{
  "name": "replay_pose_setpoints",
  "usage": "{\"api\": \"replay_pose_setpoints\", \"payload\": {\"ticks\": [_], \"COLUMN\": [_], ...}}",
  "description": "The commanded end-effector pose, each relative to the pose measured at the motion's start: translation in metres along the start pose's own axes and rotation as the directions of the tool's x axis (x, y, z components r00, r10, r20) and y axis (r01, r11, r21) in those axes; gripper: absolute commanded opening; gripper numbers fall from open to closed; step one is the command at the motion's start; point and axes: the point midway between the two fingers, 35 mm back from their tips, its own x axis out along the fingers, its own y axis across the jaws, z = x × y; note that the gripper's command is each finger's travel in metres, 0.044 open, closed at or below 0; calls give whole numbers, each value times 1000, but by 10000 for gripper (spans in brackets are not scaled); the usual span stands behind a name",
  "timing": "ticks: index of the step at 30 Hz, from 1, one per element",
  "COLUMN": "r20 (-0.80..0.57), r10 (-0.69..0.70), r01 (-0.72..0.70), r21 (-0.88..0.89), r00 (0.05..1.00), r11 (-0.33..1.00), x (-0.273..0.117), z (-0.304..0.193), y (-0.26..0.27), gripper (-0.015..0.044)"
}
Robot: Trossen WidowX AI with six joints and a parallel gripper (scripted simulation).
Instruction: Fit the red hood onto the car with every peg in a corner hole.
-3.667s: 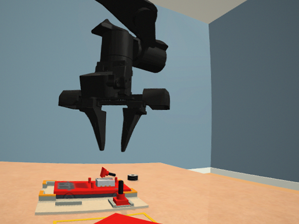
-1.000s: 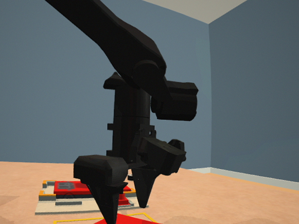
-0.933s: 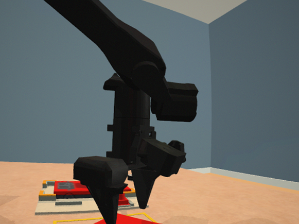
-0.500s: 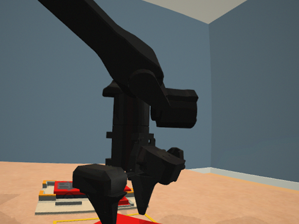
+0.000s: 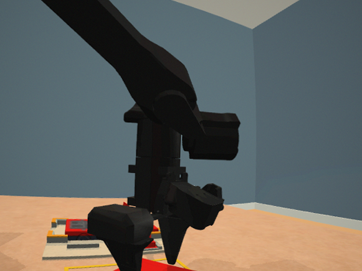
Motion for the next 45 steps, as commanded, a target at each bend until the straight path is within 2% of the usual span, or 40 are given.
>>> {"api": "replay_pose_setpoints", "payload": {"ticks": [1,25,29,38,45], "r20": [-3,-2,2,2,2], "r10": [3,3,-2,-2,-2], "r01": [-3,-3,2,2,2], "r21": [-4,-4,0,0,-2], "r00": [1000,1000,1000,1000,1000], "r11": [1000,1000,1000,1000,1000], "x": [3,14,12,12,4], "z": [0,0,0,0,0], "y": [0,0,0,0,0], "gripper": [440,440,335,275,91]}}
